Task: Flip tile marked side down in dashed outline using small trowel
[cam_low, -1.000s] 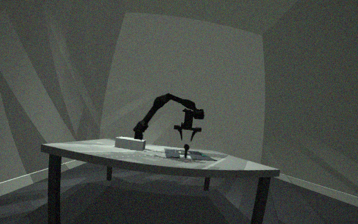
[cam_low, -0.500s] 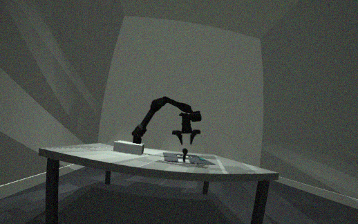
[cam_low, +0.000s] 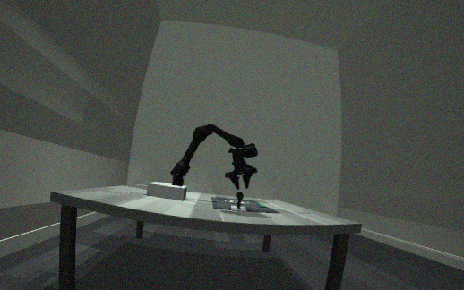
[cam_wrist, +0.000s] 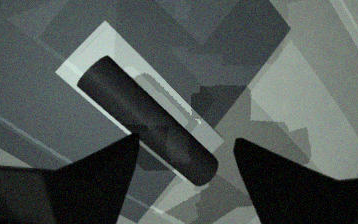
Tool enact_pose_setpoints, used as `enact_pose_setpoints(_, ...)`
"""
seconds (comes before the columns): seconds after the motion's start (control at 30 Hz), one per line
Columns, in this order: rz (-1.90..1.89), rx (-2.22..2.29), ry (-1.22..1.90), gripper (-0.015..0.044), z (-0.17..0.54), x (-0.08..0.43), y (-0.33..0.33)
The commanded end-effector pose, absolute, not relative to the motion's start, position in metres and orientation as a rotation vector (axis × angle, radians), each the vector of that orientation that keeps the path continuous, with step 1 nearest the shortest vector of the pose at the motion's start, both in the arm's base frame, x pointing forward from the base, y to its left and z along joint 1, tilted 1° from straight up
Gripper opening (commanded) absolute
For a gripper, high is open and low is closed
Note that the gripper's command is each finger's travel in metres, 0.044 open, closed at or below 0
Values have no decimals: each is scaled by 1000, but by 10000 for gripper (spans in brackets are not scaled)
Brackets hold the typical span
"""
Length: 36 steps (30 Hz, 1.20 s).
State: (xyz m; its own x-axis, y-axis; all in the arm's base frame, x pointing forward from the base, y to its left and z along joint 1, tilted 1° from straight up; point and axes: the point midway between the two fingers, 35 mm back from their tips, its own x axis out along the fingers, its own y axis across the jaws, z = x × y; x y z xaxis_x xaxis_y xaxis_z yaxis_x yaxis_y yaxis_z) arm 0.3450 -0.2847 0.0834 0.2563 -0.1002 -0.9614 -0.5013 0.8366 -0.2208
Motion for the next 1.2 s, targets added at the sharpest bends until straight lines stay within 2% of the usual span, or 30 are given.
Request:
enact_pose_setpoints(0.0, 193, -439, 1279, 300, 79, 341, -286)
enact_pose_setpoints(1.17, -445, 489, 930, 300, 58, 322, -284)
